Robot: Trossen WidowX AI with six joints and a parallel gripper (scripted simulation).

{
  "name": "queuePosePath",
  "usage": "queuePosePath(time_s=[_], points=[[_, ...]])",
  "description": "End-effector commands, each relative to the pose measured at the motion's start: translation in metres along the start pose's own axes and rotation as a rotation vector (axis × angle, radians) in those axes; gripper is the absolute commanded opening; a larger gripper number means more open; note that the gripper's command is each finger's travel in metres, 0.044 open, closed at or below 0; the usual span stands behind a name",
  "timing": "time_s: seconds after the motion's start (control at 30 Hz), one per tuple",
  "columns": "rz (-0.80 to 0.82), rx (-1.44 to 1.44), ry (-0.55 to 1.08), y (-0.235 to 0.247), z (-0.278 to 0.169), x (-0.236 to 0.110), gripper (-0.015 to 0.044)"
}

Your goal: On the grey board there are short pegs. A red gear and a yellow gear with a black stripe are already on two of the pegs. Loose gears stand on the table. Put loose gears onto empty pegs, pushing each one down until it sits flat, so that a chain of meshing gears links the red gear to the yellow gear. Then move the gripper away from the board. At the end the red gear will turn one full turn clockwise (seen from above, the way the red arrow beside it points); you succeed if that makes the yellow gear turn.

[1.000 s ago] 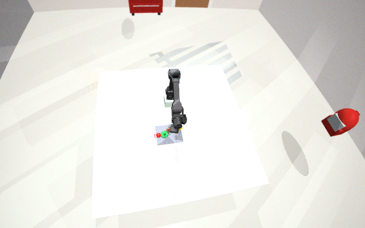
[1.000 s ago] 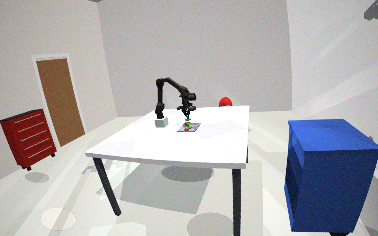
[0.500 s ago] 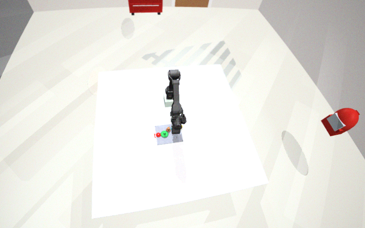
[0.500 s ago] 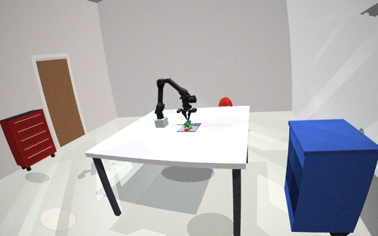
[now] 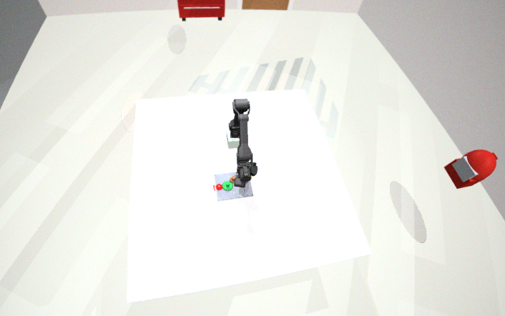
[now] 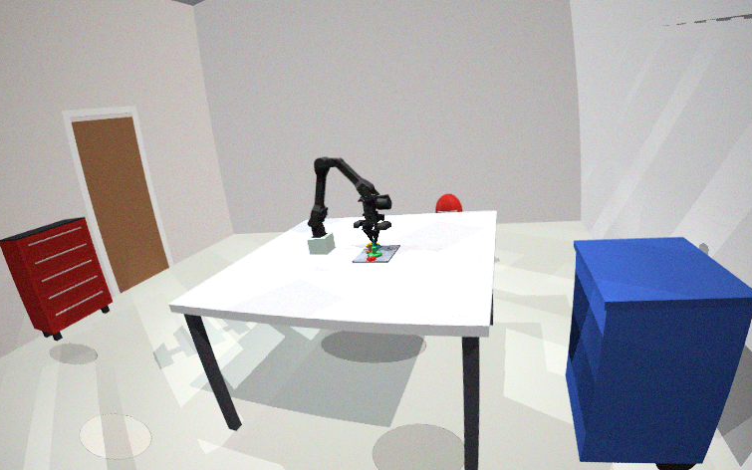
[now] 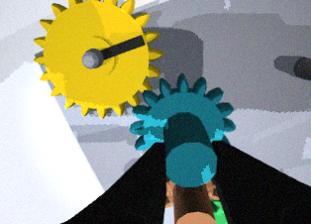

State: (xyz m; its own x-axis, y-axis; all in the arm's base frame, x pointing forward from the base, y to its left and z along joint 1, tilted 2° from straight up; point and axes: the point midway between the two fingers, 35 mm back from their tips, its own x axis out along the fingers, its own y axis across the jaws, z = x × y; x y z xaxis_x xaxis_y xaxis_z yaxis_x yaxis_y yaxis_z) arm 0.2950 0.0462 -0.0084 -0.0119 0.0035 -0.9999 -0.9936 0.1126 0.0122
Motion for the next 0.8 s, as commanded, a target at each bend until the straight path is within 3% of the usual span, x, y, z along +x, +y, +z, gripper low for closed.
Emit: queuePosePath(time_s=[0.0, 0.27, 0.77], points=[[0.001, 0.092, 0.003, 0.0013, -0.0011, 0.0016, 0.0000], [0.001, 0.081, 0.003, 0.0003, -0.0013, 0.0020, 0.0000], [0.002, -0.224, 0.003, 0.0014, -0.0010, 0.0024, 0.0000]])
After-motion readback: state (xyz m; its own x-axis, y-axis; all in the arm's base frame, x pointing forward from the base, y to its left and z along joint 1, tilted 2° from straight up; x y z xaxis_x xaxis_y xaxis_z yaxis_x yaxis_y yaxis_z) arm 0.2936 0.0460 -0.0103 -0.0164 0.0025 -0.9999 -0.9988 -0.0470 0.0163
